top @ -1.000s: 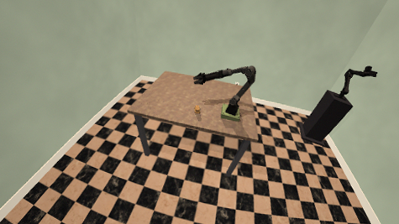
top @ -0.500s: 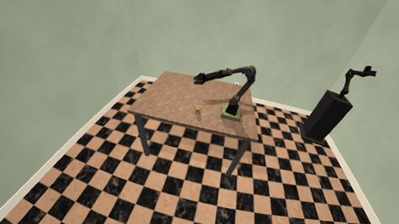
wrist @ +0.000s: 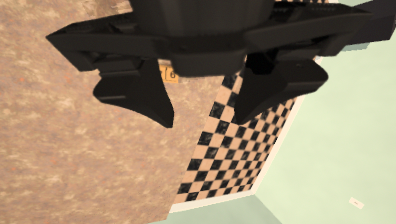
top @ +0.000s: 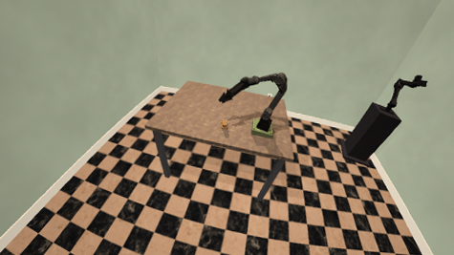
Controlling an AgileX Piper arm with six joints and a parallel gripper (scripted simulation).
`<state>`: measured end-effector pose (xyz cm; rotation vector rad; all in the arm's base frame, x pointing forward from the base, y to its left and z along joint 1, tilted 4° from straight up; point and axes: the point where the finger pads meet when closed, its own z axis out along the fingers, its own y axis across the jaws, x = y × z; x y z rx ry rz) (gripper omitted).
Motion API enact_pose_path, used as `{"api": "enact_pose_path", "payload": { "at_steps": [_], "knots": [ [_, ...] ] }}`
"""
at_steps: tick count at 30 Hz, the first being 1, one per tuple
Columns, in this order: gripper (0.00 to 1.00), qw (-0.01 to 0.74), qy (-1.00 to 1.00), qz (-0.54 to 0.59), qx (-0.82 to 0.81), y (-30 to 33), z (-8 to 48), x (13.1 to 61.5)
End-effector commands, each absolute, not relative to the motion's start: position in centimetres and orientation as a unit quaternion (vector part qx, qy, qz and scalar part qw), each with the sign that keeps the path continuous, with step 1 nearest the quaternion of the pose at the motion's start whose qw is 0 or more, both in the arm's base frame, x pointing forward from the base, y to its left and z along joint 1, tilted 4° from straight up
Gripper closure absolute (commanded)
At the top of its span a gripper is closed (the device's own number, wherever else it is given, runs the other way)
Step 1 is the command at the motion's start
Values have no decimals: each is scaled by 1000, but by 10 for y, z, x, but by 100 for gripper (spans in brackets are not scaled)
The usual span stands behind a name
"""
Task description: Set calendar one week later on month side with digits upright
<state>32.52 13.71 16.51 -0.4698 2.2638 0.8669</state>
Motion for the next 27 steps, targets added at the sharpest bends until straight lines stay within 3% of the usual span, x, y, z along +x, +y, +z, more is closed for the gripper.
{"api": "enact_pose_path", "payload": {
  "at_steps": [1, 13, 16, 27],
  "knots": [
    [0, 311, 864, 315, -239, 143, 157, 319],
    [0, 161, 749, 176, -618, 139, 102, 282],
    [0, 151, 738, 168, -635, 136, 100, 281],
    [0, -5, 544, 40, -838, 95, 79, 288]
  ]
}}
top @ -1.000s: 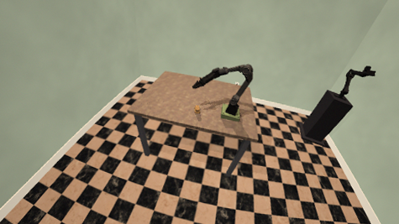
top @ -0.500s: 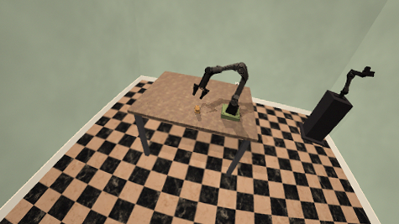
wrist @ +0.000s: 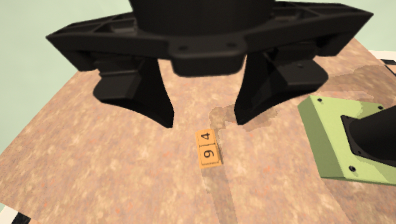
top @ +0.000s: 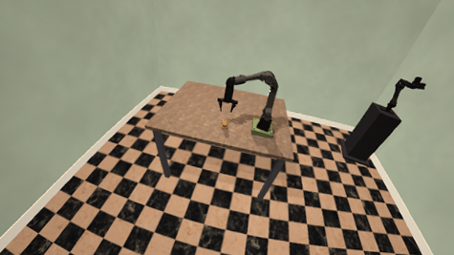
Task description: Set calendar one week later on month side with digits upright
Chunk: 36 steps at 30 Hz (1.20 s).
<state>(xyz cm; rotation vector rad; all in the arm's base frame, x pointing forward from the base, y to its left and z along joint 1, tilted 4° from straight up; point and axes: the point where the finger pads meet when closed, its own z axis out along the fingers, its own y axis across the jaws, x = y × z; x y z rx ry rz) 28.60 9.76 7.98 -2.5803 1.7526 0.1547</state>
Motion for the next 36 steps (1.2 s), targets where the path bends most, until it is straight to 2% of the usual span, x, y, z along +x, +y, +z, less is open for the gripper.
{"api": "enact_pose_path", "payload": {
  "at_steps": [1, 25, 36],
  "knots": [
    [0, -13, 533, 34, -845, 92, 79, 289],
    [0, -29, 517, 21, -855, 88, 79, 292],
    [0, -32, 609, 19, -792, 88, 75, 291]
  ]
}}
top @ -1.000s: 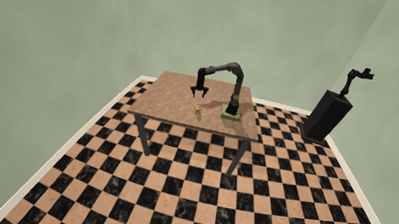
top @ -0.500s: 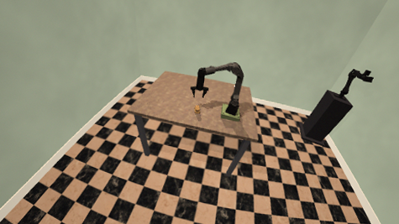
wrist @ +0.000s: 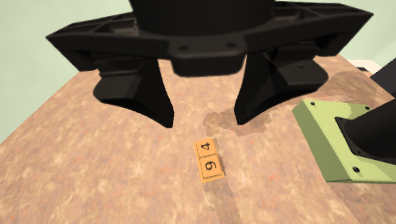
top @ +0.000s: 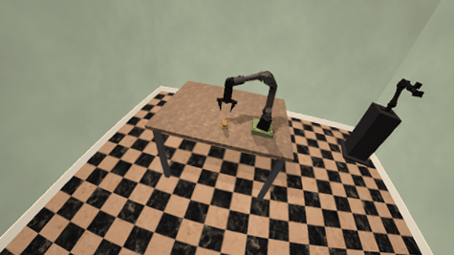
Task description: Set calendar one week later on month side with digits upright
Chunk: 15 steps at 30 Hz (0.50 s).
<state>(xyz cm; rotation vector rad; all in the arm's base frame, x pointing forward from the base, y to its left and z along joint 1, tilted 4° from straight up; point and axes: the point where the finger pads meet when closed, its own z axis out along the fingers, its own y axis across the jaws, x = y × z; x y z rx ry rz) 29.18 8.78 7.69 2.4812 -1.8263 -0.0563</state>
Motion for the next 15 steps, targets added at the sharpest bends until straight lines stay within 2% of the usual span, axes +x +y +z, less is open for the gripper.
{"api": "enact_pose_path", "payload": {
  "at_steps": [1, 7, 15],
  "knots": [
    [0, 33, -624, -18, 780, 88, 74, 291],
    [0, 35, -696, -15, 717, 88, 72, 291],
    [0, 38, -857, -5, 514, 88, 66, 291]
  ]
}}
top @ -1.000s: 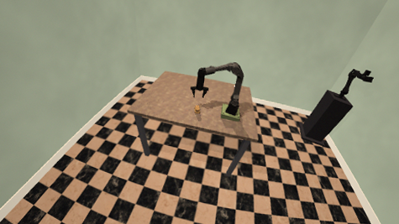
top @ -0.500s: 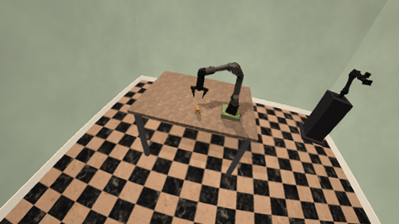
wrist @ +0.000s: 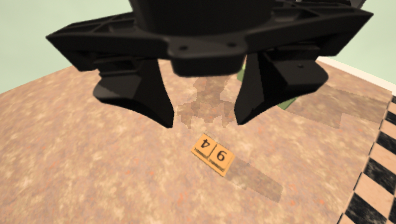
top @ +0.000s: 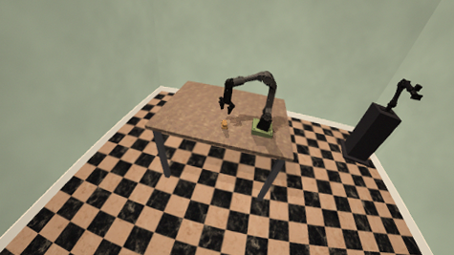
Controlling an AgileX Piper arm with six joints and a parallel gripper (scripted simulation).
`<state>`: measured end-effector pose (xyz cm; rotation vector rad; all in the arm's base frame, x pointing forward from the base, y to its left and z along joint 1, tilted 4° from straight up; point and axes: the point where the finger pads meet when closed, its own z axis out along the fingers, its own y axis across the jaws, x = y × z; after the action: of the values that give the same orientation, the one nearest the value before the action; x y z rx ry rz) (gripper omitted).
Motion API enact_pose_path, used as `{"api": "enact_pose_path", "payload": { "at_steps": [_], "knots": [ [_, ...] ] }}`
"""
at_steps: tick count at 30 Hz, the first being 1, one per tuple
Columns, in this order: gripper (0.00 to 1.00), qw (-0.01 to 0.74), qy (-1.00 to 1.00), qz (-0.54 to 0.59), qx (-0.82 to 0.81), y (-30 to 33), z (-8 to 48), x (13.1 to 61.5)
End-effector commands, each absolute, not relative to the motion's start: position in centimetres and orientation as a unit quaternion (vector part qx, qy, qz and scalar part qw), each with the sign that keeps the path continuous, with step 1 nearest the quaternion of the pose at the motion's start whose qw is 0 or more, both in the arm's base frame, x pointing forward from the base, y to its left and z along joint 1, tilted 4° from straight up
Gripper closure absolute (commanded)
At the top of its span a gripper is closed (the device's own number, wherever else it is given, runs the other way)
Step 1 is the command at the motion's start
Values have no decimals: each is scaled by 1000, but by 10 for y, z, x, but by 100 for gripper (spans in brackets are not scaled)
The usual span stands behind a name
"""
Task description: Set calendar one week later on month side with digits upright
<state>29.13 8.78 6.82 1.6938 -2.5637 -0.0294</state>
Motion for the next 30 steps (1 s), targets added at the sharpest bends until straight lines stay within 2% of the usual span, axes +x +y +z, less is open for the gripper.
{"api": "enact_pose_path", "payload": {
  "at_steps": [1, 3, 5, 14, 30],
  "knots": [
    [0, 38, -875, -4, 482, 88, 65, 290],
    [0, 38, -910, -1, 413, 88, 63, 290],
    [0, 38, -910, -1, 413, 88, 63, 290],
    [0, 37, -994, 11, 106, 88, 56, 289],
    [0, 28, -944, 26, -328, 87, 45, 288]
  ]
}}
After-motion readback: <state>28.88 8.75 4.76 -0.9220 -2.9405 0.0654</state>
